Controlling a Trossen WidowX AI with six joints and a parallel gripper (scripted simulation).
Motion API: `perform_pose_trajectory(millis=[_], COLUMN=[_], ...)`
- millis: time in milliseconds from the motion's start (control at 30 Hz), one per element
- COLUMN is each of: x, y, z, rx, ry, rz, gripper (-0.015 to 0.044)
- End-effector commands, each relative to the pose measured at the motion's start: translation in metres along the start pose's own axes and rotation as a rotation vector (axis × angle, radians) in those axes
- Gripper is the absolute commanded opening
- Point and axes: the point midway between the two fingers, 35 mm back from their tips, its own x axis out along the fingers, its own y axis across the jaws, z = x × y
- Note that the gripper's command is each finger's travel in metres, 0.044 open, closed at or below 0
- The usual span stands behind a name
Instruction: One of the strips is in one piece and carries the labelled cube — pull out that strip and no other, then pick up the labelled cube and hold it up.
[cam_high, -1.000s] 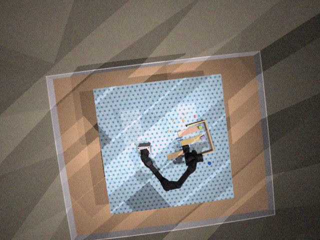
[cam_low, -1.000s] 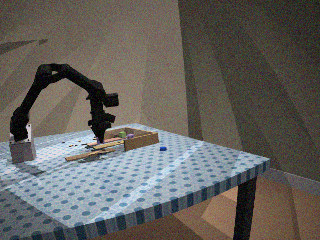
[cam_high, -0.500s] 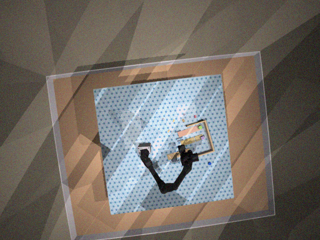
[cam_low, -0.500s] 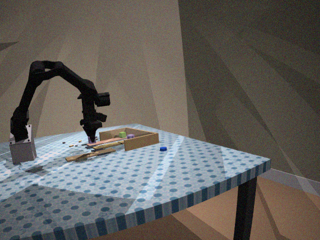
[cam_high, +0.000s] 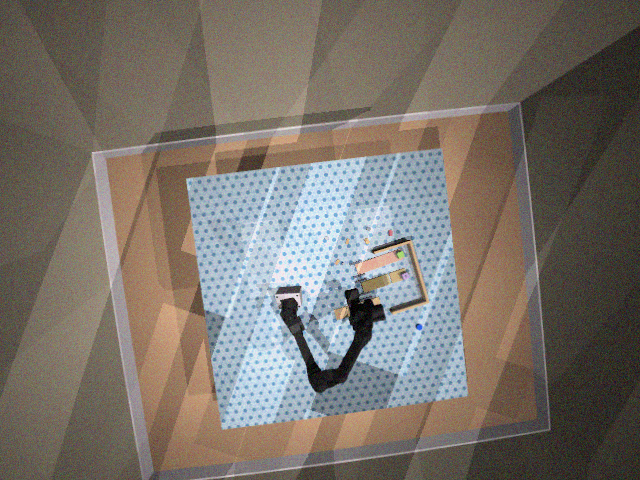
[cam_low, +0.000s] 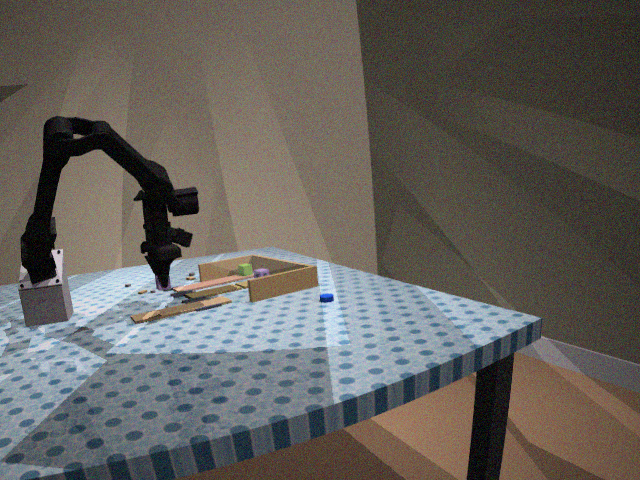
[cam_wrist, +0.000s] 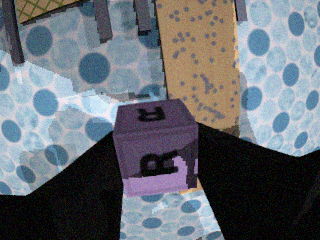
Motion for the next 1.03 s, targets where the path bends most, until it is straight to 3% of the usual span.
perform_pose_trajectory(millis=[0,200,1000], x=[-0.008,-0.036,-0.036], y=[0.002,0.002,0.002], z=[-0.002,-0.003,-0.003], rx=[0.004,0.004,0.004], ry=[-0.004,-0.004,-0.004], rz=[0.004,0.005,0.005], gripper=[0.0000,0.0000,0.0000])
